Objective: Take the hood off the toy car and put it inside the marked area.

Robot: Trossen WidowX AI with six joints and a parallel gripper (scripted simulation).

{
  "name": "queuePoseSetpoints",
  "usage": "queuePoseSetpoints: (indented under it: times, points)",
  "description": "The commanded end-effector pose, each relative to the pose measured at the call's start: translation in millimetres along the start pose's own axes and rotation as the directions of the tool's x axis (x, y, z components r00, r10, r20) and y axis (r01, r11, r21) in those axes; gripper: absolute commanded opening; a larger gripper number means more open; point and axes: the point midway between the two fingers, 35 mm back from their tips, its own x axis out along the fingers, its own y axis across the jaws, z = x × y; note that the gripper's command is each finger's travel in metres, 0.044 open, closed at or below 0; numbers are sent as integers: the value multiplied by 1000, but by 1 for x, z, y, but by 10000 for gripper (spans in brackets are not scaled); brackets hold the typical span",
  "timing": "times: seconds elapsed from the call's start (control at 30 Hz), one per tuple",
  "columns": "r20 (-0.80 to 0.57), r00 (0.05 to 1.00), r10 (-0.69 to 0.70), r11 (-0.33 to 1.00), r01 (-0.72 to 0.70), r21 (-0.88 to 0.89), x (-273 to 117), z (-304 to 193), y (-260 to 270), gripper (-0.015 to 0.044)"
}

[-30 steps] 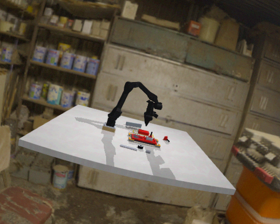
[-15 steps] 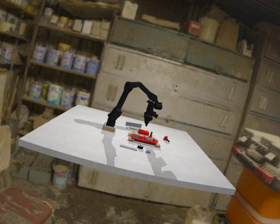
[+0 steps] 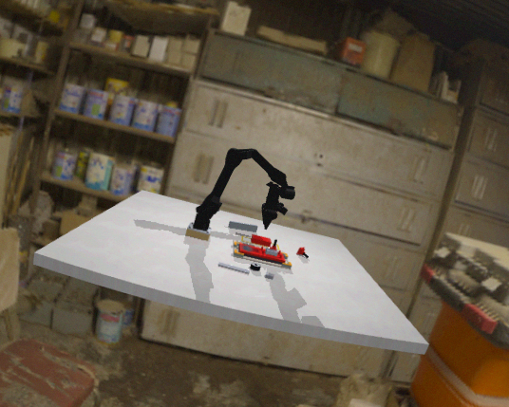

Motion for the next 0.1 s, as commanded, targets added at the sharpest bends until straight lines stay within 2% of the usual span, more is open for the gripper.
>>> queuePoseSetpoints:
  times: [0.0,0.07]
  points:
    - [0,1000,-4,1000,4,2,0,0,-1,440]
    - [0,1000,-4,1000,4,2,0,0,-1,440]
